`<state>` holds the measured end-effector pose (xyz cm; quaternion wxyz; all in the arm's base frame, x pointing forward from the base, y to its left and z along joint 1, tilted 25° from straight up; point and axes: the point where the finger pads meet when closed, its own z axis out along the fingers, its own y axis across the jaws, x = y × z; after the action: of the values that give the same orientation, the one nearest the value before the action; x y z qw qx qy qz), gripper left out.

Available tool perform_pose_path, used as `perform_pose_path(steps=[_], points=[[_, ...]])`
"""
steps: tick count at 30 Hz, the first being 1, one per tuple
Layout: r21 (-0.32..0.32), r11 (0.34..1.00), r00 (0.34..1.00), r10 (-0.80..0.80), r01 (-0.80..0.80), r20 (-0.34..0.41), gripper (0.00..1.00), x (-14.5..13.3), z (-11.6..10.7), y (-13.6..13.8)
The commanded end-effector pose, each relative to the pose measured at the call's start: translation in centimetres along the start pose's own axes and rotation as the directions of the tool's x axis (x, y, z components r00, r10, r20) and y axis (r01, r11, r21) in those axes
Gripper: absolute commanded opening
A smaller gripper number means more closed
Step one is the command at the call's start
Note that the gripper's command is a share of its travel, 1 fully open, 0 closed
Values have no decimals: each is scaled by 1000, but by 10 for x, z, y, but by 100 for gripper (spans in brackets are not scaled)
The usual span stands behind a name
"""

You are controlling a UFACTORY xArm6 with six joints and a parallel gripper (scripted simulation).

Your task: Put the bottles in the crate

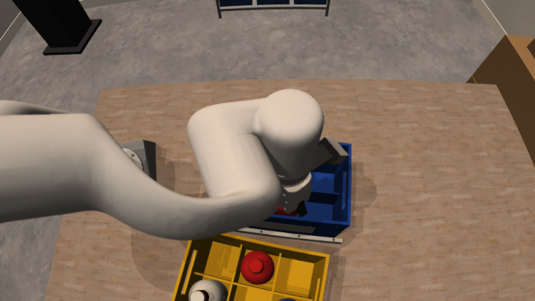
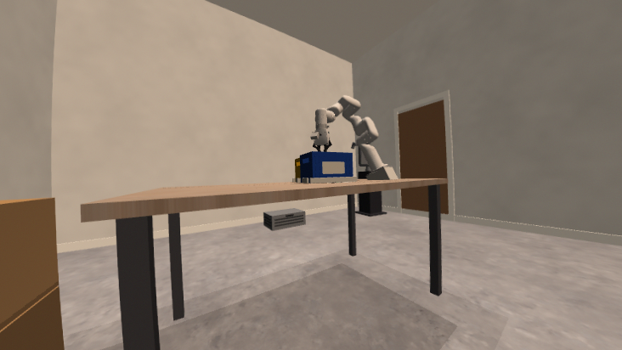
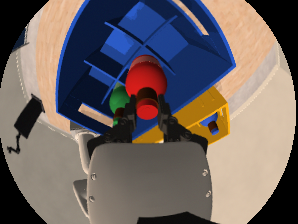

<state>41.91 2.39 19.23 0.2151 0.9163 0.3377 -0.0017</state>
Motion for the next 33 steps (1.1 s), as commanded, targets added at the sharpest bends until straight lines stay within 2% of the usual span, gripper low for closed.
perform_pose_path(steps=[1,33], points=[[-2,1000,1000,1,-1,-4,0,1,-2,1],[-2,1000,1000,1,-1,-4,0,1,13,1]])
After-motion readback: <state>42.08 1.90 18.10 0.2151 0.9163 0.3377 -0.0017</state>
